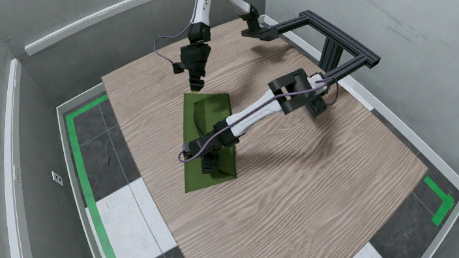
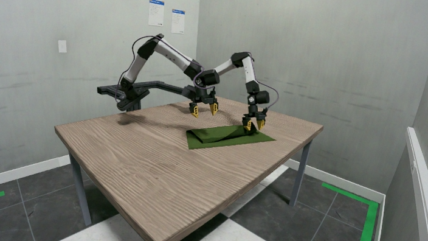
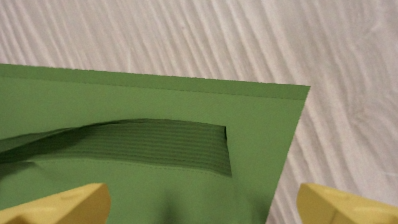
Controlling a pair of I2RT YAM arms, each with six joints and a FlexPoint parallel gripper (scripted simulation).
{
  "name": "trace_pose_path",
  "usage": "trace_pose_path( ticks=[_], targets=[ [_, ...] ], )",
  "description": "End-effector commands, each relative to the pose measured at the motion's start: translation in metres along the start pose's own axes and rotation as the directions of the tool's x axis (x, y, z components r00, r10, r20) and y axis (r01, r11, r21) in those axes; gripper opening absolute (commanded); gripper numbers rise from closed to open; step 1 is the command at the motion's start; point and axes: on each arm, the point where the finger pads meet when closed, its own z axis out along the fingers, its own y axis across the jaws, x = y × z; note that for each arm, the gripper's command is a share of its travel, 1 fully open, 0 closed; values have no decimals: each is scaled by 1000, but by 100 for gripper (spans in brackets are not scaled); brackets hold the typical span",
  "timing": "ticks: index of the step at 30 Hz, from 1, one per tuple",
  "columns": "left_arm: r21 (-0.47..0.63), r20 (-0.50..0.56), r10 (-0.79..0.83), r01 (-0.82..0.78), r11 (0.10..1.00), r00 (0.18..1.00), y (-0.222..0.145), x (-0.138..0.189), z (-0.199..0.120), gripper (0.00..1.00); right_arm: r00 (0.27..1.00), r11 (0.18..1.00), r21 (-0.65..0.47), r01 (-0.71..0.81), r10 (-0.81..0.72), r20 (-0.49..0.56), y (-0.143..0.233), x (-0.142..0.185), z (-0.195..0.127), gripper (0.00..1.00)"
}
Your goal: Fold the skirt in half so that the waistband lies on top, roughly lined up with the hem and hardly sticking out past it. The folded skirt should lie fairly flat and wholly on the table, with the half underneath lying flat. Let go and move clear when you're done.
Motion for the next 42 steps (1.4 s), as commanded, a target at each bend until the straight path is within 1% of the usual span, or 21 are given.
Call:
trace_pose_path(
  ticks=[1, 2, 3, 4, 42],
  targets=[
    [22, -57, 5, -3, 1000, 998, -10, 14, 12, 80, 999, 998, 60, 14, -12, -45, -12, 12, 11, 90],
    [22, -57, 5, -3, 1000, 998, -10, 14, 12, 80, 998, 997, 74, 33, -29, -62, -17, 22, 14, 90],
    [23, -57, 4, -3, 1000, 998, -10, 14, 12, 80, 998, 997, 68, 40, -36, -59, -14, 23, 11, 90],
    [23, -56, 4, -3, 1000, 998, -10, 14, 12, 80, 1000, 1000, 28, 13, -12, -25, -6, 6, -2, 90],
    [23, -56, 5, -4, 1000, 998, -10, 14, 12, 80, 1000, 1000, 28, 13, -12, -25, -6, 6, -2, 90]
  ],
)
